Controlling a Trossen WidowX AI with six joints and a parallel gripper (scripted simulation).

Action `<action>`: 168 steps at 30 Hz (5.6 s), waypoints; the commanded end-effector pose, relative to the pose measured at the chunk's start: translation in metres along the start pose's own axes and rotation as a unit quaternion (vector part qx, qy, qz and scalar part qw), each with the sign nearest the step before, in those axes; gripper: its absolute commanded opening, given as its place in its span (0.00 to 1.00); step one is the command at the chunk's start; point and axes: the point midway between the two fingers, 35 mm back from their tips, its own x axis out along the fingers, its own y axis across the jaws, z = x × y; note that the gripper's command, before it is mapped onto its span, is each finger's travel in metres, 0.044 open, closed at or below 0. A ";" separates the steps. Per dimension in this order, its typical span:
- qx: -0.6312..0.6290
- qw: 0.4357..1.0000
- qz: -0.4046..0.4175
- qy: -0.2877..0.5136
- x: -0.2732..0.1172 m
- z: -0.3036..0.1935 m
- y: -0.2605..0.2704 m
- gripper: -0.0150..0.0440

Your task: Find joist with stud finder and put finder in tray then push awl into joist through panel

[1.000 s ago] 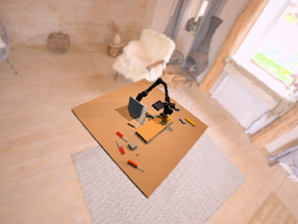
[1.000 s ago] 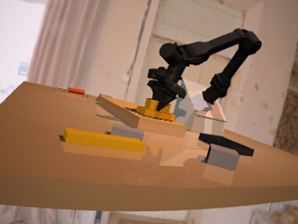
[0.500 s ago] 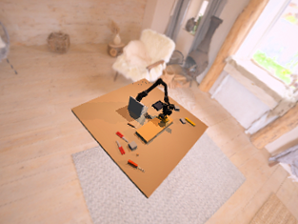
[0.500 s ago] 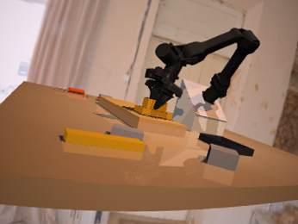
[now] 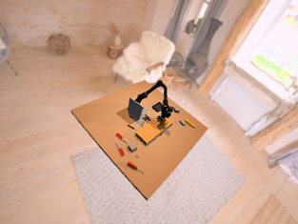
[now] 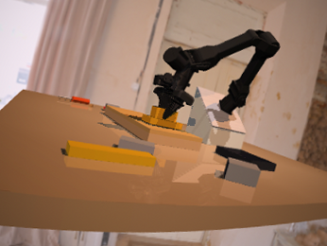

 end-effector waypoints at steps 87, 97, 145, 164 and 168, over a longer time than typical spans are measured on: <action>0.003 1.000 -0.007 0.000 -0.002 -0.003 -0.135 0.25; 0.003 1.000 -0.008 0.000 -0.002 -0.003 -0.150 0.25; 0.002 1.000 -0.010 -0.001 -0.004 -0.003 -0.219 0.25; 0.002 1.000 -0.011 -0.001 -0.005 -0.003 -0.247 0.25; 0.002 1.000 -0.011 -0.001 -0.005 -0.003 -0.252 0.25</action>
